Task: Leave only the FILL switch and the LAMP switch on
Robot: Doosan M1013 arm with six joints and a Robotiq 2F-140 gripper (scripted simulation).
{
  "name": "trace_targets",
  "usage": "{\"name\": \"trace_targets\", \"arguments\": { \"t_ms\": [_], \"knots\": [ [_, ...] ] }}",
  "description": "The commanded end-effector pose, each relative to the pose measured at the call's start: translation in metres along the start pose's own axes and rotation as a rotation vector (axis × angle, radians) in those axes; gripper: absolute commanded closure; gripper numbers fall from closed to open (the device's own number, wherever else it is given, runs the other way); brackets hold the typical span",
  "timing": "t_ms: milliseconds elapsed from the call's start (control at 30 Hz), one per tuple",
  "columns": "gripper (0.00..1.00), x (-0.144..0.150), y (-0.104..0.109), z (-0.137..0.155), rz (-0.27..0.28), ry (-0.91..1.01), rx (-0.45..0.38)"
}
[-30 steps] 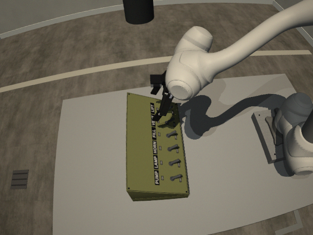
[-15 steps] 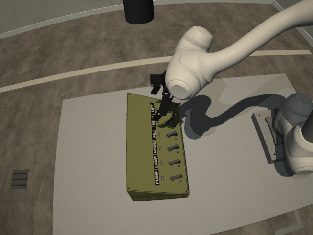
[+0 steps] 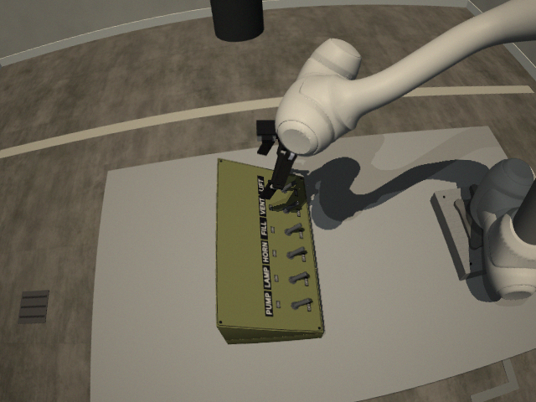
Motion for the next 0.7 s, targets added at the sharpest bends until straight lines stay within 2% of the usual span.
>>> {"name": "trace_targets", "arguments": {
  "t_ms": [0, 400, 667],
  "knots": [
    [0.0, 0.016, 0.0, -0.003, -0.003, -0.002, -0.004],
    [0.0, 0.045, 0.0, -0.006, -0.003, -0.002, -0.003],
    [0.0, 0.049, 0.001, -0.005, -0.002, 0.0, -0.004]
  ]
}}
Point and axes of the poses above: the point where the finger pads meet when closed, its own y axis back along the fingers, its own x axis across the jaws, z = x × y, the point moved 1 cm from there along y, back along the fingers, and after that the axes turned 6 degrees about -y, right-handed, at the moved point
